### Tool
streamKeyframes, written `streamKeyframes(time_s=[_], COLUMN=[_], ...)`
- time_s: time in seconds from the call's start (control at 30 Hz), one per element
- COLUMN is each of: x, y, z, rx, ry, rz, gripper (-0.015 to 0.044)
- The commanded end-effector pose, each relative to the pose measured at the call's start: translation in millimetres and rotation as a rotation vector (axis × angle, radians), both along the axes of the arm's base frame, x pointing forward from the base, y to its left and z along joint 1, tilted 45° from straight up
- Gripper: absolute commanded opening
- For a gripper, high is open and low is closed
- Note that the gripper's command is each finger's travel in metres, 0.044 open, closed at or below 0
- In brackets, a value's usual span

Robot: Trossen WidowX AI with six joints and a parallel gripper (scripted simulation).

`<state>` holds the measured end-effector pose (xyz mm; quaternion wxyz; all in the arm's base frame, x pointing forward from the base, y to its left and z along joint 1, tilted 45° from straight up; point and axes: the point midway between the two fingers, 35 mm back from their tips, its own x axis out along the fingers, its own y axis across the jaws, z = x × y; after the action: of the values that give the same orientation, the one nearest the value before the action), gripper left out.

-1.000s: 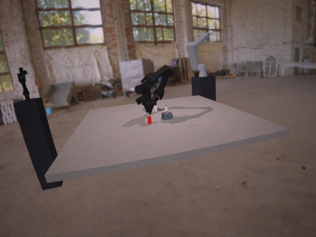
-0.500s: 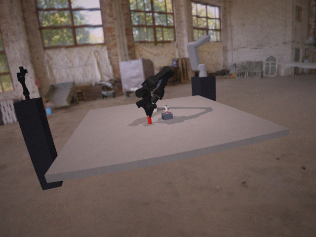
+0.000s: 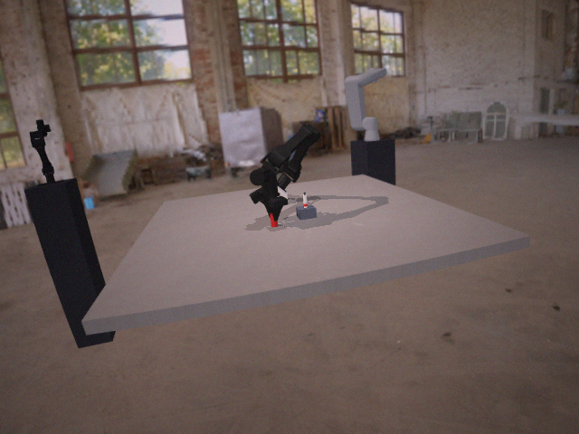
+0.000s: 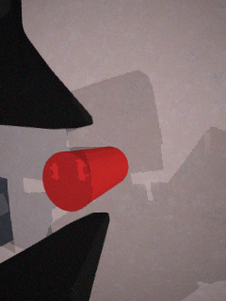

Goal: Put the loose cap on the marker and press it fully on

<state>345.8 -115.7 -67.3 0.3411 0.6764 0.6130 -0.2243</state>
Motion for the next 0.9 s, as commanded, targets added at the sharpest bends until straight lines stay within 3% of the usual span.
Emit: streamKeyframes(time_s=[0.0, 0.2, 0.33, 0.63, 0.73, 0.87], x=[-0.6, 0.1, 0.4, 0.6, 0.3, -0.9], y=[6.4, 11.4, 11.3, 11.4, 7.9, -1.3], z=[-4.8, -9.7, -9.6, -9.6, -6.4, 2.2], rx=[0.008, 0.008, 0.008, 0.008, 0.008, 0.007], ry=[0.006, 0.006, 0.006, 0.006, 0.006, 0.007], rz=[-0.003, -0.003, -0.003, -0.003, -0.003, -0.004], gripper=[0.0236, 0.0236, 0.0131, 0.0071, 0.0000, 0.0000])
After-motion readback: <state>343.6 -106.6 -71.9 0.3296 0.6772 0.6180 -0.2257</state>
